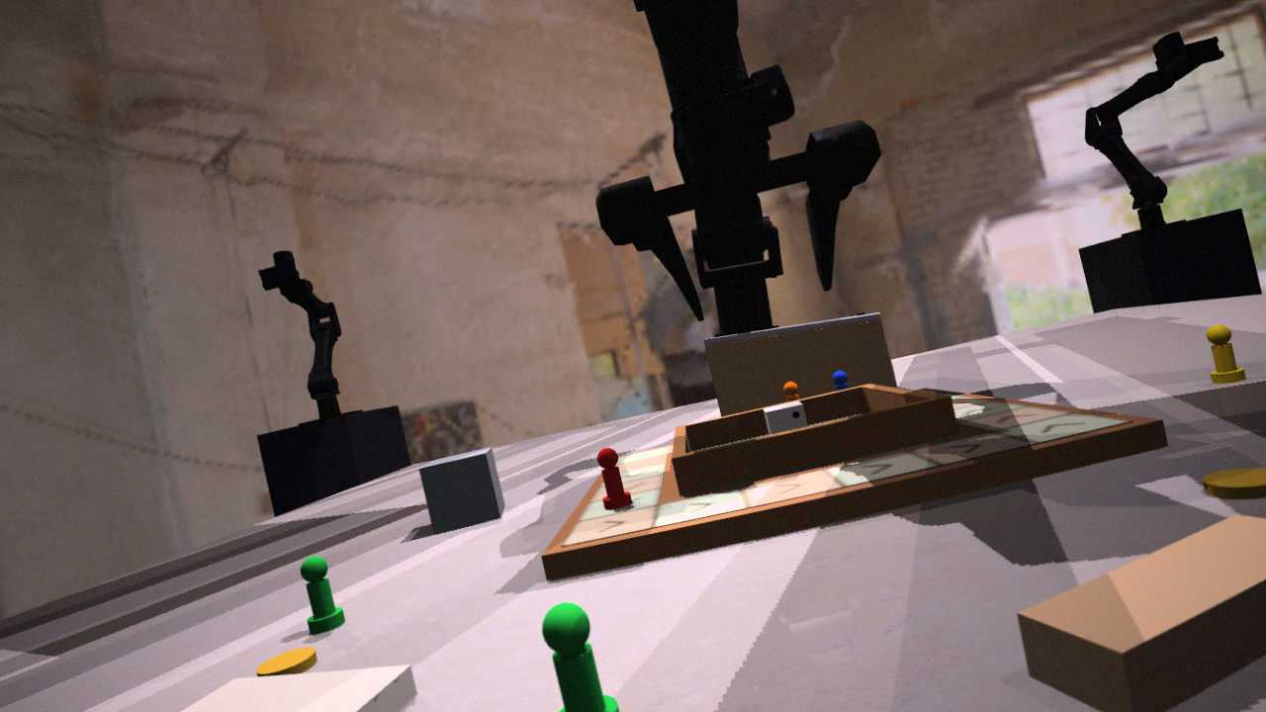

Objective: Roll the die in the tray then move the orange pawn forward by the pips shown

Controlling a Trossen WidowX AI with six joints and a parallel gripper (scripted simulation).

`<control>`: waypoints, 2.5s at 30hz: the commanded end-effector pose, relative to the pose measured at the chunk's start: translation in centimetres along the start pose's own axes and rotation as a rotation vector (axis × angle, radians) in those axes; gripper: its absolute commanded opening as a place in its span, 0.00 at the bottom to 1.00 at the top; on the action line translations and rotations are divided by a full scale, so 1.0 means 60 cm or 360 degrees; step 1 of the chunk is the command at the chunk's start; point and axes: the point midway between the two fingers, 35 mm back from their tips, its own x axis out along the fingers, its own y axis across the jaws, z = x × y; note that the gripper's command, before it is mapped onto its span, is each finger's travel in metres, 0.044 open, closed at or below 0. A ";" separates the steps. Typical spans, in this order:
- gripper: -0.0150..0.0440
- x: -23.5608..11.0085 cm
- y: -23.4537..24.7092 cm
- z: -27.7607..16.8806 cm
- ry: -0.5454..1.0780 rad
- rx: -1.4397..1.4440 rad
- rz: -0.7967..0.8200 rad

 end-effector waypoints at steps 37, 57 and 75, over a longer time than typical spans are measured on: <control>0.59 0.089 0.026 -0.194 0.0157 -0.0191 0.0004; 0.50 0.131 0.026 -0.200 0.0158 -0.0191 0.0005; 0.25 0.094 0.026 -0.182 0.0156 -0.0191 0.0004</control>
